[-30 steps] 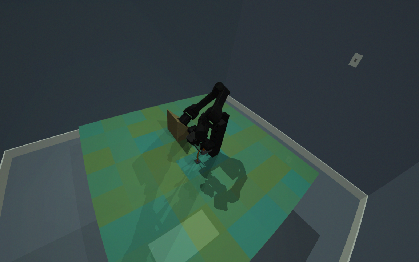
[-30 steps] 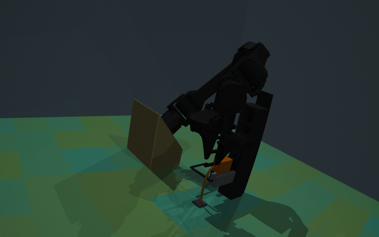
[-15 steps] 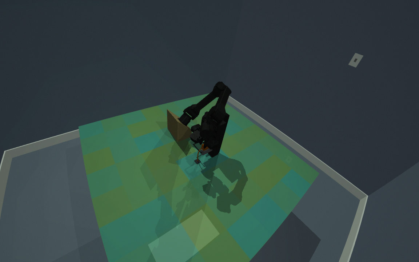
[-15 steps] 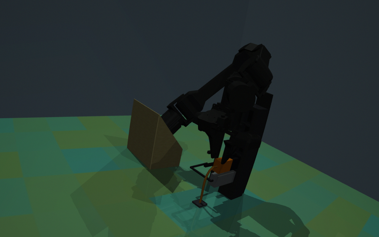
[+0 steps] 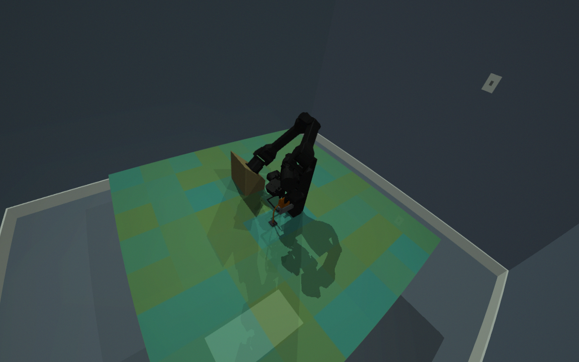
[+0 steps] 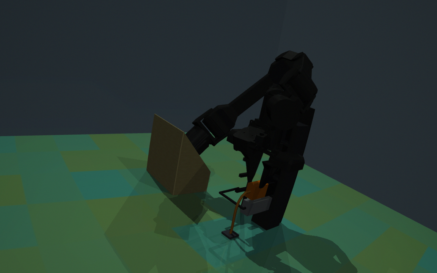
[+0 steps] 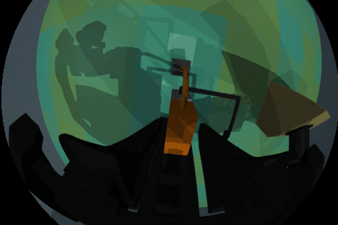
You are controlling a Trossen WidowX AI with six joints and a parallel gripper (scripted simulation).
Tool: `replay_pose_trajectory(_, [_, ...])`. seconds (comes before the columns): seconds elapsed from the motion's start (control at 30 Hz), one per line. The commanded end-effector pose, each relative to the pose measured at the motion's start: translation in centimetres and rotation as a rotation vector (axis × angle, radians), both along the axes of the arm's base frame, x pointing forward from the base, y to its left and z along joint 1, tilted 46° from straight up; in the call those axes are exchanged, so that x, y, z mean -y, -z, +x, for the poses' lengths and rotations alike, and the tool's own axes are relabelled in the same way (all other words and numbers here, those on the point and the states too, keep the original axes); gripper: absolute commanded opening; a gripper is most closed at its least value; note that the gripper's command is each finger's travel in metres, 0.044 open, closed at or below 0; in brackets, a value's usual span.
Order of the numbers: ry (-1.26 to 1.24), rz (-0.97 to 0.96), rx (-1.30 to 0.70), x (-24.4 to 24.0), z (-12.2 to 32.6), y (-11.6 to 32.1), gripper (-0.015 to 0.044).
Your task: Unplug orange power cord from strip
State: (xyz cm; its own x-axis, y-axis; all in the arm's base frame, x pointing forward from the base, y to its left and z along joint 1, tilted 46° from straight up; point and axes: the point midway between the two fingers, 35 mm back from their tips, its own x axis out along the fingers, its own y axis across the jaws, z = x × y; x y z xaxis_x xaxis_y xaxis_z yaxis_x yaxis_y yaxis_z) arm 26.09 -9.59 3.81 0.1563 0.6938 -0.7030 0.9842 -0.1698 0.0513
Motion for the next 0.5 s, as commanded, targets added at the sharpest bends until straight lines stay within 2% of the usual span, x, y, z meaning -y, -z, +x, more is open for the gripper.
replay_pose_trajectory(0.0, [0.004,0.005,0.001,-0.38,0.00,0.19,0.0160])
replay_pose_trajectory(0.27, [0.004,0.005,0.001,-0.89,0.12,0.69,0.0160])
replay_pose_trajectory(0.4, [-0.001,-0.002,0.003,-0.68,0.18,0.56,0.0055])
replay_pose_trajectory(0.47, [-0.001,-0.002,0.003,-0.68,0.18,0.56,0.0042])
